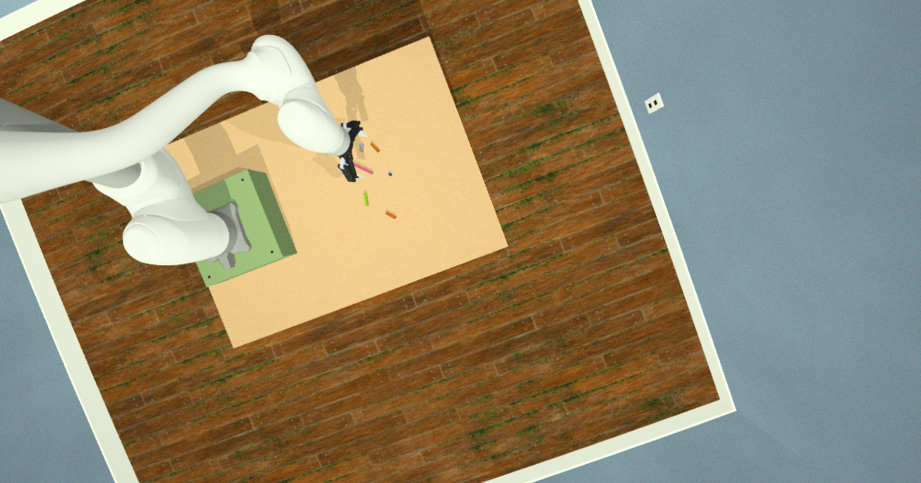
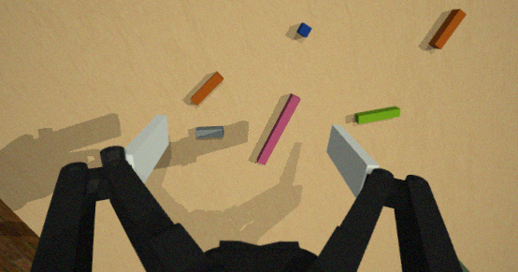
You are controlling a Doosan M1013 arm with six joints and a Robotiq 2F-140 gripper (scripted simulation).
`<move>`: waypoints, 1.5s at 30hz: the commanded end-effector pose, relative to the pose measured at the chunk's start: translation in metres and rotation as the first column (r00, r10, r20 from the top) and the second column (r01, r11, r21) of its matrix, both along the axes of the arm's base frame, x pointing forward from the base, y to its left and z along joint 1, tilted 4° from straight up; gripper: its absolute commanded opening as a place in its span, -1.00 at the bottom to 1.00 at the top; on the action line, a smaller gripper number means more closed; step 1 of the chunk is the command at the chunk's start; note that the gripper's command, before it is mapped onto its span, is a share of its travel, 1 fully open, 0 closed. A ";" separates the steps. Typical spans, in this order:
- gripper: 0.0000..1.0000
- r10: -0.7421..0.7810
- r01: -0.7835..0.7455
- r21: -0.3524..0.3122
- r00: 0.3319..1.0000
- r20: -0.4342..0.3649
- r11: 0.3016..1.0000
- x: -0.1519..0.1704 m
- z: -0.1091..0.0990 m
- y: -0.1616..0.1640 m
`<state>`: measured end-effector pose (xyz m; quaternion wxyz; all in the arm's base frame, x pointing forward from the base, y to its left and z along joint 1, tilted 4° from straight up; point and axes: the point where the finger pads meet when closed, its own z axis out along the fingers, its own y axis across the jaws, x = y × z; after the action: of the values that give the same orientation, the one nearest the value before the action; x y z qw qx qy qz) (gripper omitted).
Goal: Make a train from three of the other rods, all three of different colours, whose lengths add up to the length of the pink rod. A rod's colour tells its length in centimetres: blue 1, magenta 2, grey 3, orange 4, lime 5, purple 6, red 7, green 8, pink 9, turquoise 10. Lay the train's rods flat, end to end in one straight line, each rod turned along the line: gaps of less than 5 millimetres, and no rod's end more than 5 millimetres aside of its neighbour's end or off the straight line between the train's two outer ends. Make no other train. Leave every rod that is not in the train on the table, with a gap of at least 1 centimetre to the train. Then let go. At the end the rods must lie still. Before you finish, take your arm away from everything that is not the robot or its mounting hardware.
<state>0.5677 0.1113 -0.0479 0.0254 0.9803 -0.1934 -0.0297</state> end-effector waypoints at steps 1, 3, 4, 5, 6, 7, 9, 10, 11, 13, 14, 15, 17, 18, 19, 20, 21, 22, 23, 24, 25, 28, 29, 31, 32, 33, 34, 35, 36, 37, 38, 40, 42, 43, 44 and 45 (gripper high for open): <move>1.00 0.158 -0.158 0.024 0.987 -0.005 0.987 0.013 0.001 -0.010; 1.00 0.230 -0.230 0.030 0.973 -0.006 0.973 0.017 0.001 -0.014; 1.00 0.267 -0.267 0.033 0.964 -0.006 0.963 0.019 0.001 -0.016; 1.00 0.305 -0.304 0.036 0.952 -0.006 0.952 0.021 0.001 -0.018; 1.00 0.341 -0.341 0.038 0.940 -0.006 0.939 0.023 0.001 -0.020; 1.00 0.378 -0.377 0.041 0.926 -0.006 0.925 0.025 0.000 -0.022; 1.00 0.429 -0.428 0.046 0.903 -0.006 0.902 0.028 0.000 -0.025; 1.00 0.436 -0.435 0.046 0.900 -0.006 0.899 0.028 0.000 -0.025; 1.00 0.437 -0.436 0.046 0.900 -0.006 0.899 0.028 0.000 -0.025; 1.00 0.437 -0.436 0.046 0.900 -0.006 0.899 0.028 0.000 -0.025; 1.00 0.437 -0.436 0.046 0.900 -0.006 0.899 0.028 0.000 -0.025; 1.00 0.437 -0.436 0.046 0.900 -0.006 0.899 0.028 0.000 -0.025; 1.00 0.437 -0.436 0.046 0.900 -0.006 0.899 0.028 0.000 -0.025; 1.00 0.437 -0.436 0.046 0.900 -0.006 0.899 0.028 0.000 -0.025; 1.00 0.437 -0.436 0.046 0.900 -0.006 0.899 0.028 0.000 -0.025; 1.00 0.437 -0.436 0.046 0.900 -0.006 0.899 0.028 0.000 -0.025; 1.00 0.437 -0.436 0.046 0.900 -0.006 0.899 0.028 0.000 -0.025; 1.00 0.437 -0.436 0.046 0.900 -0.006 0.899 0.028 0.000 -0.025; 1.00 0.437 -0.436 0.046 0.900 -0.006 0.899 0.028 0.000 -0.025; 1.00 0.437 -0.436 0.046 0.900 -0.006 0.899 0.028 0.000 -0.025; 1.00 0.437 -0.436 0.046 0.900 -0.006 0.899 0.028 0.000 -0.025; 1.00 0.437 -0.436 0.046 0.900 -0.006 0.899 0.028 0.000 -0.025; 1.00 0.437 -0.436 0.046 0.900 -0.006 0.899 0.028 0.000 -0.025; 1.00 0.437 -0.436 0.046 0.900 -0.006 0.899 0.028 0.000 -0.025; 1.00 0.437 -0.436 0.046 0.900 -0.006 0.899 0.028 0.000 -0.025; 1.00 0.437 -0.436 0.046 0.900 -0.006 0.899 0.028 0.000 -0.025; 1.00 0.437 -0.436 0.046 0.900 -0.006 0.899 0.028 0.000 -0.025; 1.00 0.437 -0.436 0.046 0.900 -0.006 0.899 0.028 0.000 -0.025; 1.00 0.437 -0.436 0.046 0.900 -0.006 0.899 0.028 0.000 -0.025; 1.00 0.437 -0.436 0.046 0.900 -0.006 0.899 0.028 0.000 -0.025; 1.00 0.437 -0.436 0.046 0.900 -0.006 0.899 0.028 0.000 -0.025; 1.00 0.437 -0.436 0.046 0.900 -0.006 0.899 0.028 0.000 -0.025; 1.00 0.437 -0.436 0.046 0.900 -0.006 0.899 0.028 0.000 -0.025; 1.00 0.437 -0.436 0.046 0.900 -0.006 0.899 0.028 0.000 -0.025; 1.00 0.437 -0.436 0.046 0.900 -0.006 0.899 0.028 0.000 -0.025; 1.00 0.437 -0.436 0.046 0.900 -0.006 0.899 0.028 0.000 -0.025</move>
<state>0.5912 0.0876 -0.0493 0.0137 0.9987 0.0330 -0.0369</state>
